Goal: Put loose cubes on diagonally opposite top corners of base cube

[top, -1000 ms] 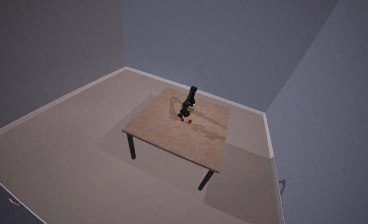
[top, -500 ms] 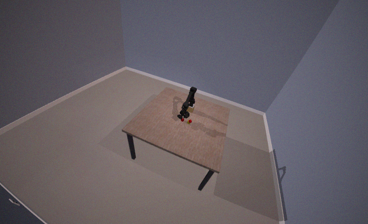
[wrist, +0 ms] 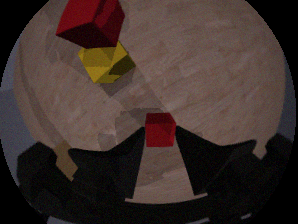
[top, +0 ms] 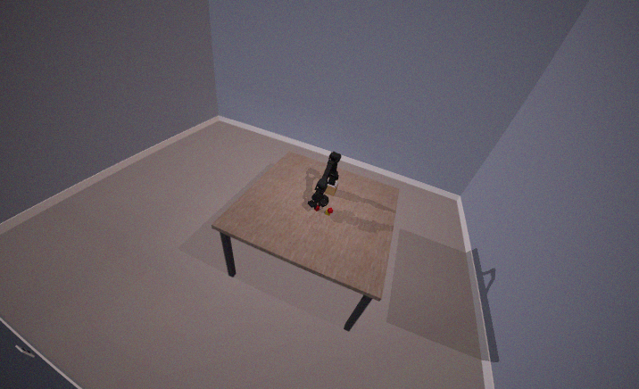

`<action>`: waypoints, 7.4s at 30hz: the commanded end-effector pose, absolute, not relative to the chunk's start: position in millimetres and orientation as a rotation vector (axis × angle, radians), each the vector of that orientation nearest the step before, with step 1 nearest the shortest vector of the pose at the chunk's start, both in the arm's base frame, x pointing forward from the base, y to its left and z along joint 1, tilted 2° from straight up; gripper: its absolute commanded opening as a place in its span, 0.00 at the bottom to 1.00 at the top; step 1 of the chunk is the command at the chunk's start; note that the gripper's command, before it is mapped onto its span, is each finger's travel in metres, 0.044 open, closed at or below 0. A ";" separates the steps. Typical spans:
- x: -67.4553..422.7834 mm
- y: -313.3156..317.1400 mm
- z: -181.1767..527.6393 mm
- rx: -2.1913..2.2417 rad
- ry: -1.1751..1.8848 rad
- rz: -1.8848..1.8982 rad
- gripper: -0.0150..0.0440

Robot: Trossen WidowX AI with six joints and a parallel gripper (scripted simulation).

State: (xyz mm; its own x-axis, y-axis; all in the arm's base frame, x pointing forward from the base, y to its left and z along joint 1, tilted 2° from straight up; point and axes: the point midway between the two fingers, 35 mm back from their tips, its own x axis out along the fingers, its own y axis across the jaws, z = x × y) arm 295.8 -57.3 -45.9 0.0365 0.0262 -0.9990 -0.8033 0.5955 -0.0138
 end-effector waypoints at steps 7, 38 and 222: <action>296.4 -57.6 -40.6 -0.713 1.404 0.730 0.43; 294.2 -60.8 57.2 -0.714 1.404 0.730 0.43; 287.3 33.4 64.8 -0.528 1.464 0.569 0.78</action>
